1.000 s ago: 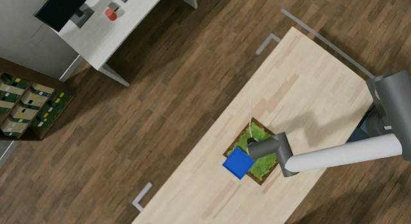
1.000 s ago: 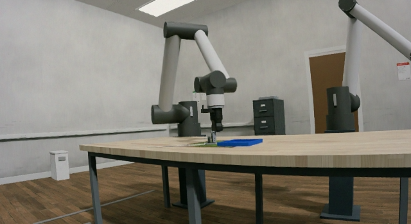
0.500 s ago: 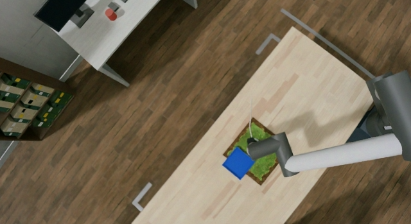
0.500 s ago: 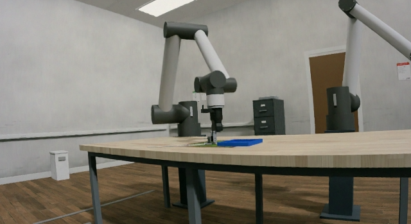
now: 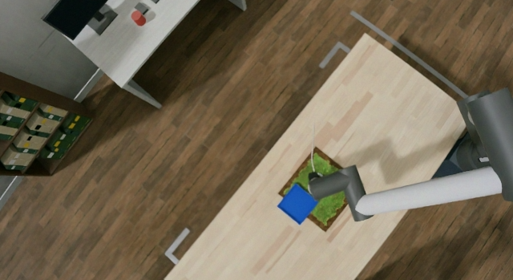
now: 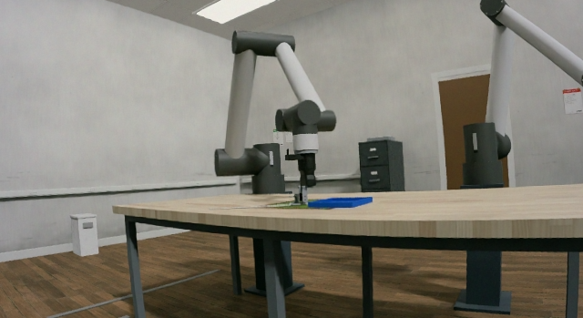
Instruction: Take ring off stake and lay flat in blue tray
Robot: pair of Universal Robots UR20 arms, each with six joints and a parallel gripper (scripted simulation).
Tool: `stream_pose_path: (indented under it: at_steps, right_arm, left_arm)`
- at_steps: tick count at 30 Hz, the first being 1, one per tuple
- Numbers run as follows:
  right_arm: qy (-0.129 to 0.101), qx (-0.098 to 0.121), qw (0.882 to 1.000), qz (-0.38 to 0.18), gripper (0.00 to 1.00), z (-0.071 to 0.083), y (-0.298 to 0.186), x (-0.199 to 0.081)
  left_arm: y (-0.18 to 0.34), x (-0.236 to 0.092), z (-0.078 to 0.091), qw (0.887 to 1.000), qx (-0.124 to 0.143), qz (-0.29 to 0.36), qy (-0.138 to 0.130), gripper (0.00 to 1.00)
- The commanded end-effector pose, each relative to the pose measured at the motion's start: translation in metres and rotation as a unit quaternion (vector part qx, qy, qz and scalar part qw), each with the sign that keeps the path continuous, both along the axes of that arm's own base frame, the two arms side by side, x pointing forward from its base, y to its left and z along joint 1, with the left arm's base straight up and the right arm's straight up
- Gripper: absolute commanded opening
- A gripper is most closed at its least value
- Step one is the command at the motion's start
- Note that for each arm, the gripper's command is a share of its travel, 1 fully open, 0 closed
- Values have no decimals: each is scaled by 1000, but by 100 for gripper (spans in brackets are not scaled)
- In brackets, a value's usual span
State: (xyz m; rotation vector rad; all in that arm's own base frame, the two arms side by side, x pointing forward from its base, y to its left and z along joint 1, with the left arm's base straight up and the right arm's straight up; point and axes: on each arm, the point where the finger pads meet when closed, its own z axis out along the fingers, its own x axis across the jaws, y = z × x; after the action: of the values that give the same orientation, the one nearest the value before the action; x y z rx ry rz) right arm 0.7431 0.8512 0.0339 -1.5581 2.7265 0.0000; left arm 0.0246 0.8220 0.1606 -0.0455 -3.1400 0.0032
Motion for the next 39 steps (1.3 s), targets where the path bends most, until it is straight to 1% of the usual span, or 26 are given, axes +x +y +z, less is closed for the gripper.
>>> stream_pose_path:
  at_steps: [1,15,39]
  right_arm:
    - [0,0,1000,0,55,-1,2,0]
    - [0,0,1000,0,55,-2,2,0]
    - [1,-1,1000,0,55,-12,0,-1]
  left_arm:
    - [3,0,1,1000,1,0,-1,100]
    - [3,0,1,1000,1,0,-1,100]
    - [3,0,1,1000,1,0,-1,100]
